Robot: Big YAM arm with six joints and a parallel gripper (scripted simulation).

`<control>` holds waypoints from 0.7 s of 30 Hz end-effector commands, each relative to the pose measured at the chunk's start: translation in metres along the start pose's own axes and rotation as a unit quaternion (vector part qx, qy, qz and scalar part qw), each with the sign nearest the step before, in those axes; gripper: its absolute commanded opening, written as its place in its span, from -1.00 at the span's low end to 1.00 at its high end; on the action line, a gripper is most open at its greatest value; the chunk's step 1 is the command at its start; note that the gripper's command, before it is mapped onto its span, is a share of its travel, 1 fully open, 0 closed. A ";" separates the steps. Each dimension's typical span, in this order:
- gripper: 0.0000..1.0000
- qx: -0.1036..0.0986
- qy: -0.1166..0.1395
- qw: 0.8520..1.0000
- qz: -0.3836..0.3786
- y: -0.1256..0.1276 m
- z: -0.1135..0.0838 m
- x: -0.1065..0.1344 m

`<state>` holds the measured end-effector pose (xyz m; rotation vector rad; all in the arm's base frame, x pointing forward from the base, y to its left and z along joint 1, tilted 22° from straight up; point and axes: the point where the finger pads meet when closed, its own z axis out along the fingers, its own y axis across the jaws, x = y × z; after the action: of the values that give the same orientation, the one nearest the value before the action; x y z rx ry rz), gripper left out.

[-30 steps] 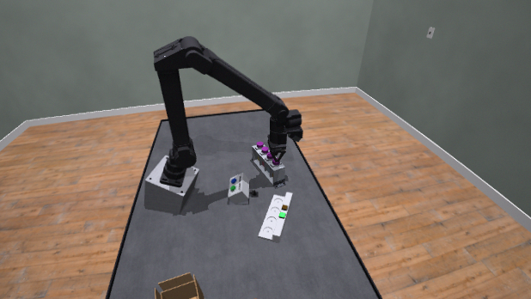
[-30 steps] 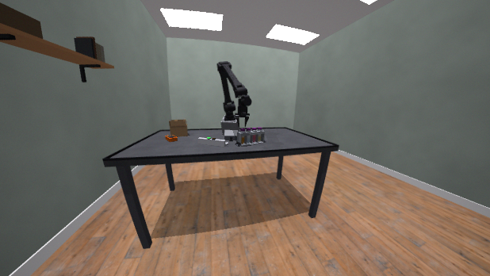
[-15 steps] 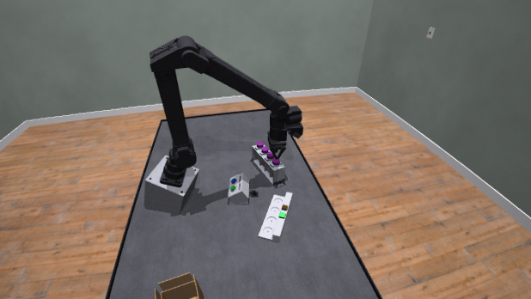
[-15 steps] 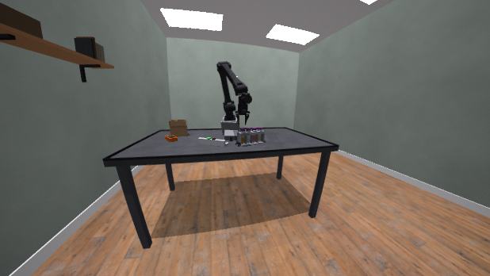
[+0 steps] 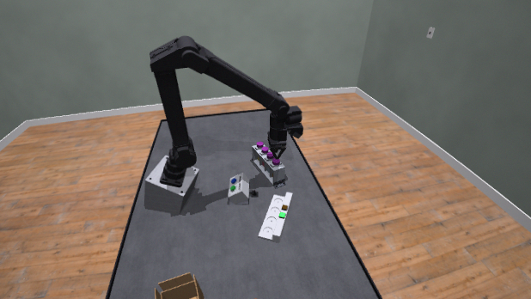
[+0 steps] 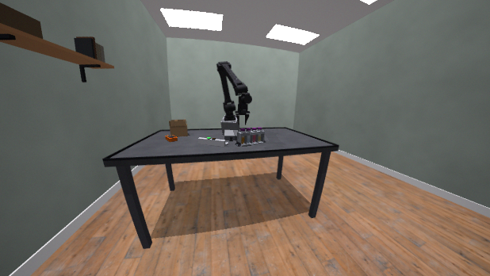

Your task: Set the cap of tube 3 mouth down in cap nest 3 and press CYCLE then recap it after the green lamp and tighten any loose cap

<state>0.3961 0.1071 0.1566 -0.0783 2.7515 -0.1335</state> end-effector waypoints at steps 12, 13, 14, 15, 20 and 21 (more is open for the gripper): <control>-0.02 -0.003 -0.011 1.000 0.000 0.004 -0.010 -0.013; -0.02 -0.003 -0.011 1.000 0.000 0.004 -0.010 -0.013; -0.02 -0.003 -0.011 1.000 0.000 0.004 -0.010 -0.013; -1.00 -0.003 -0.002 0.999 0.038 0.002 -0.010 0.008; -1.00 -0.003 -0.012 0.999 0.051 -0.023 -0.007 0.039; -1.00 -0.003 -0.012 0.999 0.051 -0.023 -0.007 0.039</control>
<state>0.3618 0.0934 0.1461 -0.0049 2.7575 -0.1162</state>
